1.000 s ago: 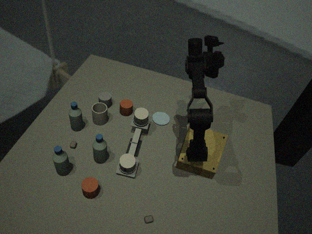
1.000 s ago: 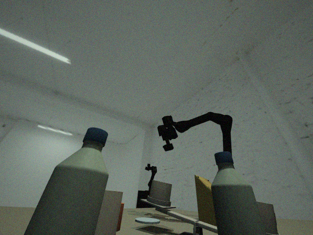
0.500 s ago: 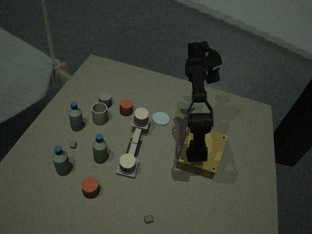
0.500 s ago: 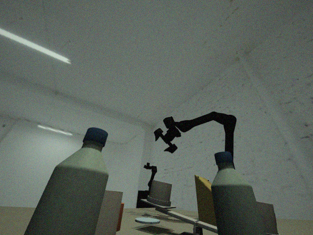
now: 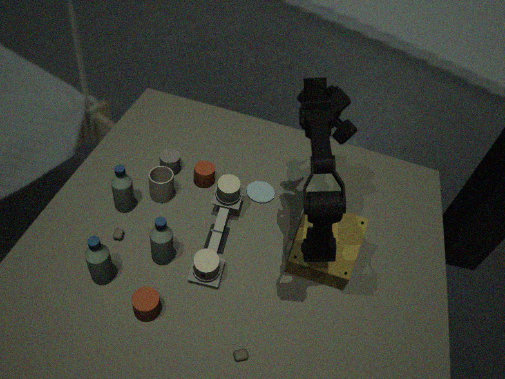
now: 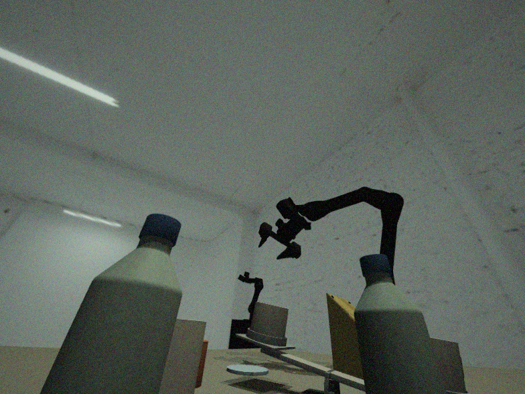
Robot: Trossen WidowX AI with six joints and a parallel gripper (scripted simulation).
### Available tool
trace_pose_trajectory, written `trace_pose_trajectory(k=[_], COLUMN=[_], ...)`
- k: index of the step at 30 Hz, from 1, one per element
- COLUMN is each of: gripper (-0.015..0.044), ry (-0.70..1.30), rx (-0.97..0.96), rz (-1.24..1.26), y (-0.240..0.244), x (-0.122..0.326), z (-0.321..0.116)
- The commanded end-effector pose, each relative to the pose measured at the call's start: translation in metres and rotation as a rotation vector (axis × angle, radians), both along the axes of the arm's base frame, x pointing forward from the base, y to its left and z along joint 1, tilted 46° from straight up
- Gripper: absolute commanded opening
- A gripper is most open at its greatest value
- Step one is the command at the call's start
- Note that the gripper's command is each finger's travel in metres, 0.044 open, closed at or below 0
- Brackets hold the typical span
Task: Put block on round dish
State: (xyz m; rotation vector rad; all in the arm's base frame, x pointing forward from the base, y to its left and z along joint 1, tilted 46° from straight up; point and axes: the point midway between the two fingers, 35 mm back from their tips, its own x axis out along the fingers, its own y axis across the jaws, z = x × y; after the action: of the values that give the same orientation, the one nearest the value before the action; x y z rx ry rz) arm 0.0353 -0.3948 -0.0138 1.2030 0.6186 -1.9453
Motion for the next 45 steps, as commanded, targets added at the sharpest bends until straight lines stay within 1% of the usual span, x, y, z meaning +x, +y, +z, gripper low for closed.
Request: trace_pose_trajectory(k=[1, 14, 25, 35, 45], gripper=[0.044, 0.044, 0.044, 0.044, 0.044], ry=[-0.021, -0.123, -0.255, -0.41, -0.596], rx=[0.081, 0.3, 0.43, 0.488, 0.47], rz=[0.109, 0.481, 0.804, 1.097, 1.38], y=[0.014, 0.061, 0.104, 0.145, 0.185], x=[0.007, 0.031, 0.052, 0.071, 0.089], z=[-0.003, -0.005, 0.001, 0.014, 0.035])
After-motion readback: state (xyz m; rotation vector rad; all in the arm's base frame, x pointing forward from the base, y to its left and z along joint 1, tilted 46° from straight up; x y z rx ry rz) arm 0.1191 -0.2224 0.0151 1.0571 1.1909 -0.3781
